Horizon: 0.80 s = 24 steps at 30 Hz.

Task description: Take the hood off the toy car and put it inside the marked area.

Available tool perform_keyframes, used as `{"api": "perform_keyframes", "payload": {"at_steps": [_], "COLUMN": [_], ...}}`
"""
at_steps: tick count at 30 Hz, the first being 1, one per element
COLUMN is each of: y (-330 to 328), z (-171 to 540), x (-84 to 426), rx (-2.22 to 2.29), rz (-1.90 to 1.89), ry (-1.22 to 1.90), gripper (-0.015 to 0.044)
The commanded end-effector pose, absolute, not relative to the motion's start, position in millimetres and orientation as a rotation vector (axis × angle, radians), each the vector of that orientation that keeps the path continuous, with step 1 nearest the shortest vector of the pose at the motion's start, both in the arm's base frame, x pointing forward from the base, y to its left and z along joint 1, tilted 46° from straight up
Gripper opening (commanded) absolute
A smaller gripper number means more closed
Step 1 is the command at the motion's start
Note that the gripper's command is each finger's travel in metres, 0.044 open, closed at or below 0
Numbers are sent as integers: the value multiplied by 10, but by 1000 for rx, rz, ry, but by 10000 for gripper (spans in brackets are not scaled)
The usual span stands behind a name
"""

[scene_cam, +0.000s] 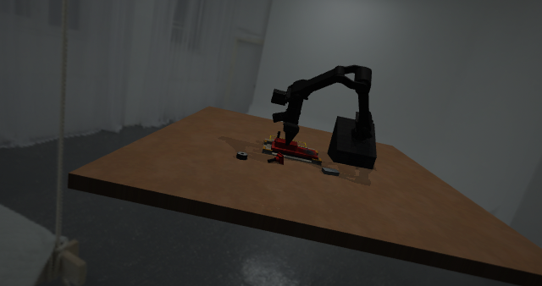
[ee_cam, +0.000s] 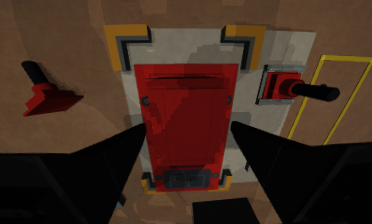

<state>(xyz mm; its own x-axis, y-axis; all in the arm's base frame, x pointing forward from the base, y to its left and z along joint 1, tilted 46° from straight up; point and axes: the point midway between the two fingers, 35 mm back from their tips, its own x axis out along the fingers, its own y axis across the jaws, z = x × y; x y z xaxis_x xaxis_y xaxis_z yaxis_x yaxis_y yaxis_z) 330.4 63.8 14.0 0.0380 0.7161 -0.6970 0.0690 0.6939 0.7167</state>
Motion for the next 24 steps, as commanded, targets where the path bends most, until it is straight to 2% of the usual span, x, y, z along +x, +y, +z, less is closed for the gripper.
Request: {"api": "perform_keyframes", "payload": {"at_steps": [1, 14, 17, 24], "y": [658, 705, 689, 689], "z": [129, 86, 93, 93], "x": [3304, 3305, 3305, 3305], "rx": [696, 696, 688, 688], "rz": [563, 563, 562, 562], "ry": [1470, 1470, 1470, 1470], "gripper": [440, 440, 361, 315]}}
